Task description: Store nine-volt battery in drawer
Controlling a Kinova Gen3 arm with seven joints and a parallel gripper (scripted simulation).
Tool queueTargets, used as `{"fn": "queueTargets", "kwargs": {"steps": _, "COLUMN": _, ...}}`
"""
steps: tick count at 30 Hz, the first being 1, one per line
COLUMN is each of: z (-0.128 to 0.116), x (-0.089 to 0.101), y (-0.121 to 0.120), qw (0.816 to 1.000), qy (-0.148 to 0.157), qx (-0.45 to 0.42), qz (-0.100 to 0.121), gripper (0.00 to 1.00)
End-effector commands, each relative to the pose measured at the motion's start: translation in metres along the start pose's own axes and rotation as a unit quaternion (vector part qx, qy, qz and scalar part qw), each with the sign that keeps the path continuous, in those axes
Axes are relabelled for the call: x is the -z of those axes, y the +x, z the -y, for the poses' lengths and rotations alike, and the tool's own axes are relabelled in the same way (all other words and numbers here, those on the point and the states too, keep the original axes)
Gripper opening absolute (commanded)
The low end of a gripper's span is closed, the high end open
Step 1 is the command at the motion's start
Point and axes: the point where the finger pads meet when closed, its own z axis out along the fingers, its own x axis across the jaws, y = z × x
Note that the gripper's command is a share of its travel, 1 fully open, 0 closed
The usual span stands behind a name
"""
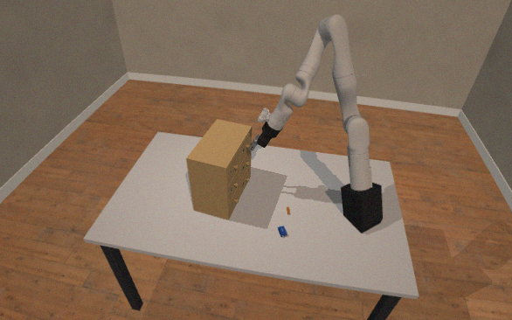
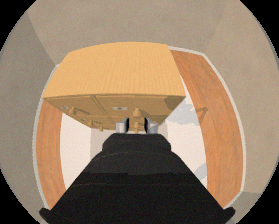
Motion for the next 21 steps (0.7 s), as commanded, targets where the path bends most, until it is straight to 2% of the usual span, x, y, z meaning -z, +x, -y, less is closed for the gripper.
{"fn": "queueTargets", "kwargs": {"steps": 1, "z": 0.002, "x": -0.001, "y": 0.0, "qw": 1.0, "qy": 0.0, "qx": -0.002, "qz": 0.0, "gripper": 0.67}}
{"fn": "queueTargets", "kwargs": {"steps": 11, "z": 0.015, "x": -0.007, "y": 0.0, "qw": 1.0, "qy": 0.0, "qx": -0.002, "qz": 0.0, "gripper": 0.67}}
{"fn": "queueTargets", "kwargs": {"steps": 21, "z": 0.016, "x": -0.008, "y": 0.0, "qw": 1.0, "qy": 0.0, "qx": -0.002, "qz": 0.0, "gripper": 0.67}}
